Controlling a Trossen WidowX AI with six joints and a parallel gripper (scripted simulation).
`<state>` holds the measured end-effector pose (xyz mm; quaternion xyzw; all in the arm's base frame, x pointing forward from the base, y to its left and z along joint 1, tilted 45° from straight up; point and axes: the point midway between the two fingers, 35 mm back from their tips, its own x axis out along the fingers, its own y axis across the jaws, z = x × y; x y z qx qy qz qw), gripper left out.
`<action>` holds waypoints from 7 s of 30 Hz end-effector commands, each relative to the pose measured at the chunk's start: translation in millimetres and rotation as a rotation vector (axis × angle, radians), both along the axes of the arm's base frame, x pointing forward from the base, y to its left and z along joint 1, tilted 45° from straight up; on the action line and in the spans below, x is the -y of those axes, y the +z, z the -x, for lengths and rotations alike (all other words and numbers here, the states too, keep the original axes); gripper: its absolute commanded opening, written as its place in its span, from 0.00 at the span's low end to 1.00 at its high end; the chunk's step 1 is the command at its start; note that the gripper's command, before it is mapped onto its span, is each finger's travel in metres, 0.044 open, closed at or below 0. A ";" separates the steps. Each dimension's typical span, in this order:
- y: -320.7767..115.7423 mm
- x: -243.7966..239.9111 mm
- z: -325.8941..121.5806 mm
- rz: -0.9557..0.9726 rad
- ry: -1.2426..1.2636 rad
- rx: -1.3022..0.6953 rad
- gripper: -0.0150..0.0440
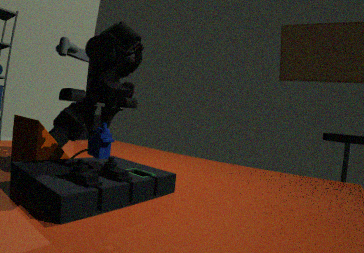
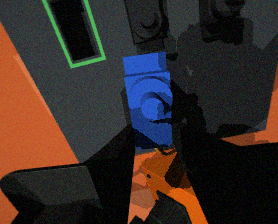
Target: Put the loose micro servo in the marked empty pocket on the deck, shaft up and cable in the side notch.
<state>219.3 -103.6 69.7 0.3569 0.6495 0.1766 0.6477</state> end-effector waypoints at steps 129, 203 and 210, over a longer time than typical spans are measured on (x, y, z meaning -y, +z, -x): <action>41.8 -29.6 -70.6 -0.304 -2.171 -2.102 0.25; 5.6 -58.0 -122.2 -0.308 -2.168 -2.101 0.25; 0.7 -62.9 -123.0 -0.308 -2.168 -2.102 0.25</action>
